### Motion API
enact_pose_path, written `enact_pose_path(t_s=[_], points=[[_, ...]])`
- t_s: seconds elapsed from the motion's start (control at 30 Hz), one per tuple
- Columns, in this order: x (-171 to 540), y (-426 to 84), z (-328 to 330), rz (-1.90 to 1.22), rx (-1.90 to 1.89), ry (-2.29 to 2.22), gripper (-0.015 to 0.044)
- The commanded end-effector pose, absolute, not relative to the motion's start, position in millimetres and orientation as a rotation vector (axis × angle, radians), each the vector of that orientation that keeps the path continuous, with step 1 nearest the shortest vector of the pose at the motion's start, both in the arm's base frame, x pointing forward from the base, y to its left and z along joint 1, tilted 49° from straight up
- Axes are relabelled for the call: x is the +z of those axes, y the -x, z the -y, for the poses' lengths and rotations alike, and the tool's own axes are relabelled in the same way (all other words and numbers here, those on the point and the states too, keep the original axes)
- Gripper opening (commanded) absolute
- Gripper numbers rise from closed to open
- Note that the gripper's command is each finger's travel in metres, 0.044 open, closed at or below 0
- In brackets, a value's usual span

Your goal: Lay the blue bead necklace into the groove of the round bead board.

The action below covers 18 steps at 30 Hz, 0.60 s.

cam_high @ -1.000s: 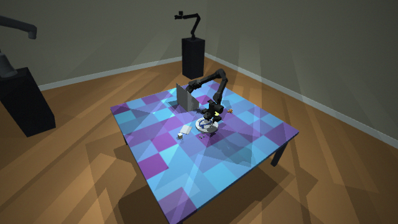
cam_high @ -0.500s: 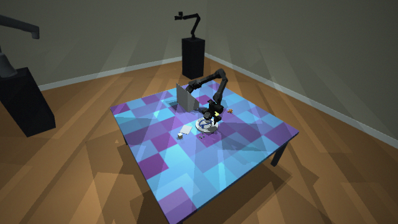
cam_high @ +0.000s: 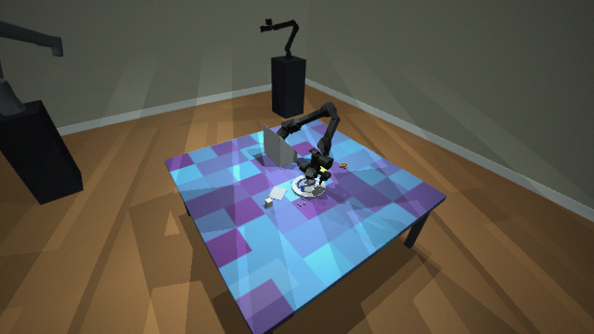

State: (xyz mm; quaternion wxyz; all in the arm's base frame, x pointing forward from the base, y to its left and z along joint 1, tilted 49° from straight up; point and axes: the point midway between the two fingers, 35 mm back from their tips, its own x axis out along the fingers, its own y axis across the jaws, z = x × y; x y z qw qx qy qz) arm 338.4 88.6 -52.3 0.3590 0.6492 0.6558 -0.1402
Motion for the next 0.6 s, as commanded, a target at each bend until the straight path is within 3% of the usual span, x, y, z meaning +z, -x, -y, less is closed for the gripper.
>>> enact_pose_path(t_s=[0.0,0.13,0.57], points=[[-56.2,-336.4,-80.2,-1.643,-0.033,-1.392,0.023],[-59.2,-334.8,-72.0,-1.56,0.243,-1.121,0.0125],[-66.0,-330.2,-53.6,-1.304,0.734,-0.55,0.012]])
